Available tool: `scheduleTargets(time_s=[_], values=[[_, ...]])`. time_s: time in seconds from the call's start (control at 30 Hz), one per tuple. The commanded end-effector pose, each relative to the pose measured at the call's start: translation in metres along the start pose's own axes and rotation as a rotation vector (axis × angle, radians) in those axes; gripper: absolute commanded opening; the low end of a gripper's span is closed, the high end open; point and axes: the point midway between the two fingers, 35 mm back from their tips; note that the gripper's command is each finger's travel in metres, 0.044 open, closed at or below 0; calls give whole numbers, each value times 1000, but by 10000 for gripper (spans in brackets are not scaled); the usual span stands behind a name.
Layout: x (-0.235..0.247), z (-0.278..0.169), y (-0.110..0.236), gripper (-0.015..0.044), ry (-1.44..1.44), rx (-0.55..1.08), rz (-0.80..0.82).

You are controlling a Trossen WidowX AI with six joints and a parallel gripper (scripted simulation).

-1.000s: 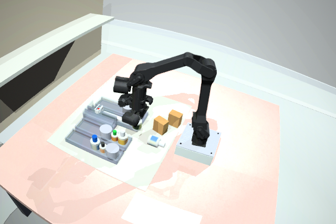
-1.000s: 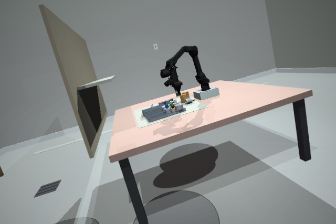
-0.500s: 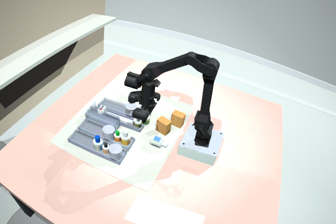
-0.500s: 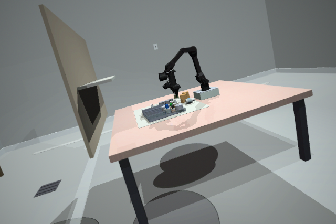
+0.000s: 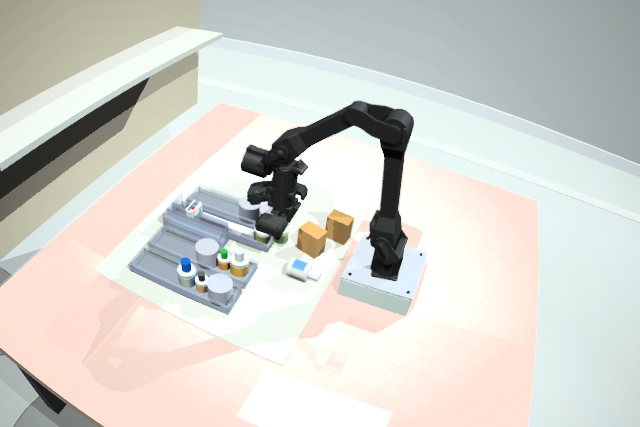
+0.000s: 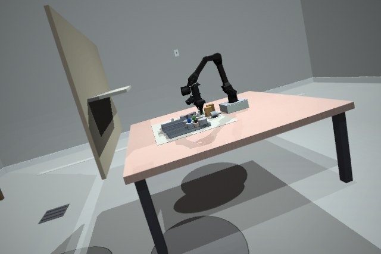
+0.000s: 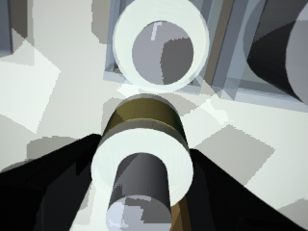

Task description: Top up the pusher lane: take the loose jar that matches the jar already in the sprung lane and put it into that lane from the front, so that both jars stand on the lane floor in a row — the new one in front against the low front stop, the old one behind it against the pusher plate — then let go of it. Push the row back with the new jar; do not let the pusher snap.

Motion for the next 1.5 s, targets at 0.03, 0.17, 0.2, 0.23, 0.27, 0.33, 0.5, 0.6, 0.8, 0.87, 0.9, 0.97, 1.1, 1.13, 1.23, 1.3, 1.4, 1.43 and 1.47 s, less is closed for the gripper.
scheduleTargets(time_s=[0.03, 0.17, 0.2, 0.23, 0.27, 0.33, 0.5, 0.6, 0.8, 0.87, 0.9, 0.97, 1.1, 1.13, 1.23, 1.3, 1.4, 1.43, 1.47], values=[[0, 1, -2, 0, 7, -3, 1], [0, 2, -2, 0, 7, -4, 1], [0, 3, -2, 0, 7, -4, 1], [0, 3, -2, 0, 7, -4, 1], [0, 4, -2, 0, 7, -4, 1], [-1, 4, -2, 0, 7, -4, 1], [-1, 6, -2, 0, 7, -4, 1], [-1, 8, -2, 0, 7, -4, 1], [-1, 10, -1, 0, 7, -4, 1], [-2, 11, -1, 0, 7, -4, 1], [-2, 11, -1, 0, 7, -4, 1], [-2, 12, -1, 0, 7, -5, 1], [-2, 14, -1, 0, 7, -5, 1], [-2, 14, -1, 0, 7, -5, 1], [-2, 15, -1, 0, 7, -5, 1], [-2, 16, -1, 0, 7, -5, 1], [-3, 17, -1, 0, 7, -5, 1], [-3, 18, -1, 0, 7, -5, 1], [-3, 18, -1, 0, 7, -5, 1]])
Point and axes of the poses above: the point midway between the two fingers, 35 mm back from their tips, its own y axis back along the fingers, its own x axis across the jaws, z = x × y, and after that the axes turned 9 degrees about y, right-handed
